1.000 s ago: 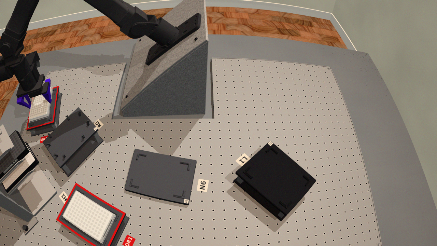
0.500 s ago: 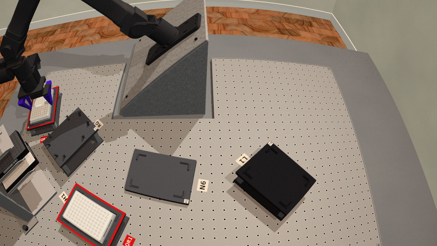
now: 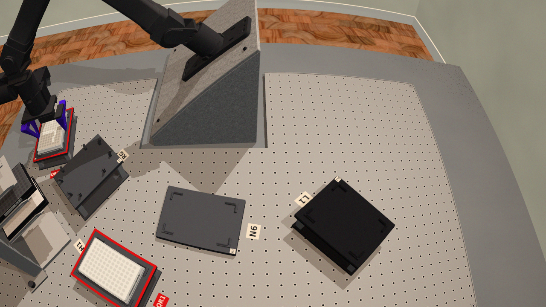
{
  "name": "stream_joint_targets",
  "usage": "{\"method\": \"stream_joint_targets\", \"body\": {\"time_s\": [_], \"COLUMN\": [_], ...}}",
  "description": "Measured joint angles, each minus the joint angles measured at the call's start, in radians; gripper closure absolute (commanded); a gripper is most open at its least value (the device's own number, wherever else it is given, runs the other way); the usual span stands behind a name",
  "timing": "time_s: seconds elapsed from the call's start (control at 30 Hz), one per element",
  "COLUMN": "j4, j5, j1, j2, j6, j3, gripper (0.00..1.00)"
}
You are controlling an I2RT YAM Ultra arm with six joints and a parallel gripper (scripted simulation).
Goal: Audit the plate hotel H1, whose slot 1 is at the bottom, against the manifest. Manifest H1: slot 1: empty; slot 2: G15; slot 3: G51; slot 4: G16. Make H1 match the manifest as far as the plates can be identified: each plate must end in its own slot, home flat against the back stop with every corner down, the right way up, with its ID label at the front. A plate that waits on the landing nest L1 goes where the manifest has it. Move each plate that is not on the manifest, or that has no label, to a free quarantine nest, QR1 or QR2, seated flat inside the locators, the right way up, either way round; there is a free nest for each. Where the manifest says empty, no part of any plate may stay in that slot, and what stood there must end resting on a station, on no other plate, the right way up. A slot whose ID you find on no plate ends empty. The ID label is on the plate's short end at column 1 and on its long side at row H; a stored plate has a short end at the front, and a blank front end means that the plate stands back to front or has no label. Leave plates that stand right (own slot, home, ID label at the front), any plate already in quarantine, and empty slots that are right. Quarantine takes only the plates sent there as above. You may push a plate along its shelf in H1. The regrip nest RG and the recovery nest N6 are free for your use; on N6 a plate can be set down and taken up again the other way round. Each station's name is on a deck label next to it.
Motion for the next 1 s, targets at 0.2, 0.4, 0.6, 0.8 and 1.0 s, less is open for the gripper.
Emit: {"method": "stream_joint_targets", "body": {"time_s": [0.2, 0.4, 0.6, 0.8, 1.0], "j4": [-0.025, -0.077, -0.136, -0.185, -0.227], "j5": [0.002, 0.008, 0.017, 0.025, 0.031], "j1": [0.008, 0.023, 0.038, 0.048, 0.056], "j2": [-0.023, -0.063, -0.097, -0.110, -0.126], "j6": [0.004, 0.013, 0.023, 0.032, 0.040], "j3": [0.010, 0.035, 0.066, 0.085, 0.109], "gripper": [0.00, 0.00, 0.00, 0.00, 0.00]}}
